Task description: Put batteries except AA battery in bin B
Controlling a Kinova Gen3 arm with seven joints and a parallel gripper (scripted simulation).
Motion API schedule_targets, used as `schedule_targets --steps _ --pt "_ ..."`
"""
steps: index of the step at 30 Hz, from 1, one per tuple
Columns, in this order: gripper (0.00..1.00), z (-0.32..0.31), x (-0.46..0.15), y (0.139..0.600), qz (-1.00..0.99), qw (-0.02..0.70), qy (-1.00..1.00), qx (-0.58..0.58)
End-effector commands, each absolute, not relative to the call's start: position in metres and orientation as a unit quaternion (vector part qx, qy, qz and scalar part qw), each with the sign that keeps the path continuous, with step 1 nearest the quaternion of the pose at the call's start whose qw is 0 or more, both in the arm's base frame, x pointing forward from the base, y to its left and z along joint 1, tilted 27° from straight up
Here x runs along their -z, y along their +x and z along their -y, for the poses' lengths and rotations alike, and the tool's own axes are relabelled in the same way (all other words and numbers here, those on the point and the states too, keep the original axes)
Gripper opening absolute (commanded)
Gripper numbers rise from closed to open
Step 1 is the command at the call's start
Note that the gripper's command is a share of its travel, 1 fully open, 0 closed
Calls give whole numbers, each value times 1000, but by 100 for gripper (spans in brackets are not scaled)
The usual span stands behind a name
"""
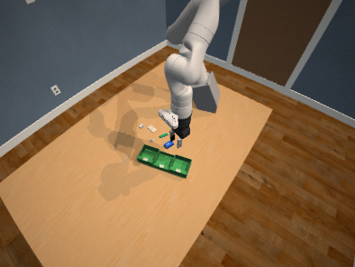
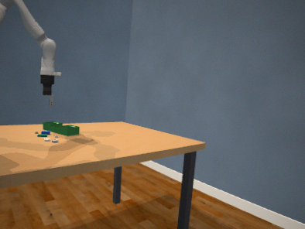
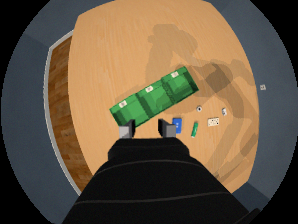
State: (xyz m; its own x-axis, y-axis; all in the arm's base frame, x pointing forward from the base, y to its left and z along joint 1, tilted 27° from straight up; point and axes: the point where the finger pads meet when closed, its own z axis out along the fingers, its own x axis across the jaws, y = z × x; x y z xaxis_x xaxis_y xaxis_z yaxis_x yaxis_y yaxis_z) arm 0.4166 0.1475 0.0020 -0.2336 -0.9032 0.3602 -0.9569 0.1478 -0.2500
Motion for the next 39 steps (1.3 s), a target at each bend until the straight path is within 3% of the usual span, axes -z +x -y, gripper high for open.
schedule_targets --steps 1,14,39 --pt "80 -120 8 405 769 67 596 -221" --pt "80 -38 36 377 769 67 596 -221" --pt "80 -39 37 378 769 67 596 -221"
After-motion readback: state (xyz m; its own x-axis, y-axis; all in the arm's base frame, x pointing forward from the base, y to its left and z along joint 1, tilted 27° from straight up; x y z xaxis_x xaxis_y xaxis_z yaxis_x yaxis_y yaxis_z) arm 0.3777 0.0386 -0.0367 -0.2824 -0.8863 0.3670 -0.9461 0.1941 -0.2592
